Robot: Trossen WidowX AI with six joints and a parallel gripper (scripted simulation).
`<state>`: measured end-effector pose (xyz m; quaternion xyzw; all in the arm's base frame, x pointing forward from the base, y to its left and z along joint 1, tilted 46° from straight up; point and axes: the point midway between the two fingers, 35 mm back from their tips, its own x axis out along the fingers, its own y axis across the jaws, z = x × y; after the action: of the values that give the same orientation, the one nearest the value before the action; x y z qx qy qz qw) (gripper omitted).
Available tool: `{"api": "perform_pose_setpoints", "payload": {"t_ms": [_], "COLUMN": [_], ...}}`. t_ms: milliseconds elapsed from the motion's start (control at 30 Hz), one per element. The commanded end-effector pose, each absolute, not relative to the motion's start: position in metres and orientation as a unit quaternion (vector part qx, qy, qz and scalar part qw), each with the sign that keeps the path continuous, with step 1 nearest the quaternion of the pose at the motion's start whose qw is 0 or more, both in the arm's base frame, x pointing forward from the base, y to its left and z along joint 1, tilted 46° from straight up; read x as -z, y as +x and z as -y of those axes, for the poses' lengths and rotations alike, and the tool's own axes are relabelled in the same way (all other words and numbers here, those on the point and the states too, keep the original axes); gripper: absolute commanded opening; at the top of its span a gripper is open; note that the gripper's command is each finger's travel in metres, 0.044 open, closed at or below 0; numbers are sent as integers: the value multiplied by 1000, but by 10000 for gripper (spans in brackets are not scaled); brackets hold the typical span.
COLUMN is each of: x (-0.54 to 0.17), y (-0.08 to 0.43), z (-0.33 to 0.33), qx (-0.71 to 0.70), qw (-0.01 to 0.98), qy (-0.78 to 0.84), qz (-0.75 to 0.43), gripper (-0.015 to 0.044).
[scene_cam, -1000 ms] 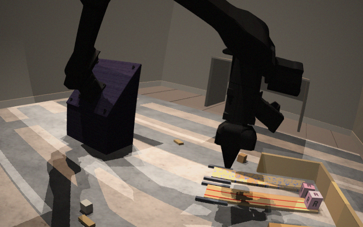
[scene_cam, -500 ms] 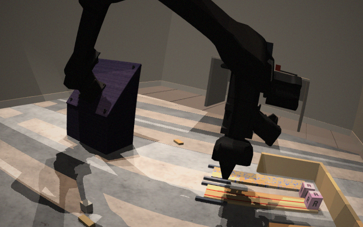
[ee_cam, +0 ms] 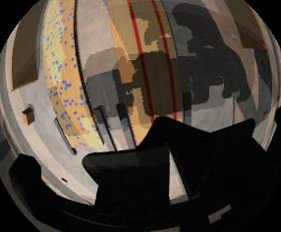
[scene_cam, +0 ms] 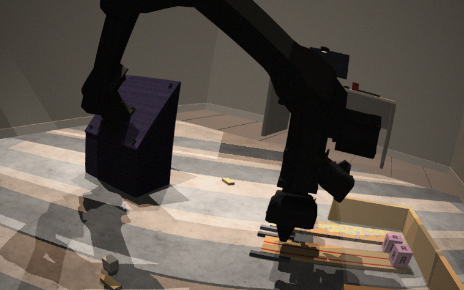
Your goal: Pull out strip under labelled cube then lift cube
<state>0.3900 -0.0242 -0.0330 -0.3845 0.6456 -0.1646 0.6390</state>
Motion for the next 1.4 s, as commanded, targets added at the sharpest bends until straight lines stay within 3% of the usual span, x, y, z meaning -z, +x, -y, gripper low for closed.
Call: {"api": "perform_pose_setpoints", "payload": {"t_ms": [0,1367], "x": [38,44], "y": [389,389], "z": [29,34], "qx": [164,164], "qw": [637,637], "qy": [-388,-388], "qz": [-646,-646], "gripper": [0,0]}}
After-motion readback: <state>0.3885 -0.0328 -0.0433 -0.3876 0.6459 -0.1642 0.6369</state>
